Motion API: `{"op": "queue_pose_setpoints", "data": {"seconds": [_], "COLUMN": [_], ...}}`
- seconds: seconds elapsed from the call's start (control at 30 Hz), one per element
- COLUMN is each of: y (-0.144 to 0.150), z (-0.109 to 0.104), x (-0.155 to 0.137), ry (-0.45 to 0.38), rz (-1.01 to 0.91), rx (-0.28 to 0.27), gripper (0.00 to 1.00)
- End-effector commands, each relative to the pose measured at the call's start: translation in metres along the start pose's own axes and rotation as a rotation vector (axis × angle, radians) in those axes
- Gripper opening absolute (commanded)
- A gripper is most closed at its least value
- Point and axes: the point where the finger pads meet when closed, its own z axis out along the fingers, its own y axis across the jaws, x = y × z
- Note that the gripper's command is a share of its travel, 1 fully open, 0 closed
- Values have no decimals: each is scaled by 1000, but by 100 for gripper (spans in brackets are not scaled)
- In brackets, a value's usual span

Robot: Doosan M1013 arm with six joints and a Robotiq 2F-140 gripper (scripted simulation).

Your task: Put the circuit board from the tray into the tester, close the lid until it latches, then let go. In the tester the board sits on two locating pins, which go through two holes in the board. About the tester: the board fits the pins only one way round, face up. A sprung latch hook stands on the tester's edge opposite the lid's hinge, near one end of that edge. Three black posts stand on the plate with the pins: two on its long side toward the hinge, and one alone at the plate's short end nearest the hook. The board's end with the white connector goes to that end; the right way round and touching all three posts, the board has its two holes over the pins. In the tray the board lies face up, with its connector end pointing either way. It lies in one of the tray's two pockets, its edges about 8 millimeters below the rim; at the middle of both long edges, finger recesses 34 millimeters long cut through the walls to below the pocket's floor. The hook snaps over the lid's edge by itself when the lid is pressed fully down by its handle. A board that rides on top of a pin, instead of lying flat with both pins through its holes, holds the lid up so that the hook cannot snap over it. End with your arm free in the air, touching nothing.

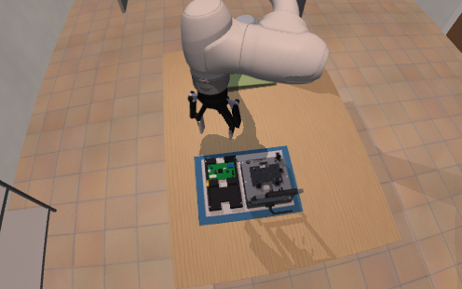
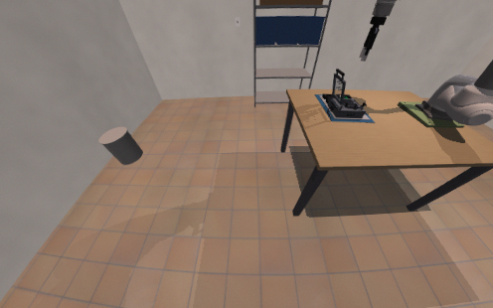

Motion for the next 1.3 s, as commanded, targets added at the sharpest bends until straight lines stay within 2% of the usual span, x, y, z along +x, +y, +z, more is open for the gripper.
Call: {"op": "queue_pose_setpoints", "data": {"seconds": [0.0, 0.4, 0.87, 1.0, 1.17, 1.23, 1.27], "y": [0, 0, 0, 0, -1, -1, -1], "z": [0, 0, 3, 15, 45, 45, 53], "x": [0, 0, 0, 0, 1, 1, 1], "ry": [0, -1, -1, -1, -1, -1, -1], "rz": [-166, -390, -411, -411, -411, -411, -411], "rx": [-7, -7, -7, -7, -7, -7, -7], "gripper": [58, 58, 58, 58, 58, 58, 58]}}
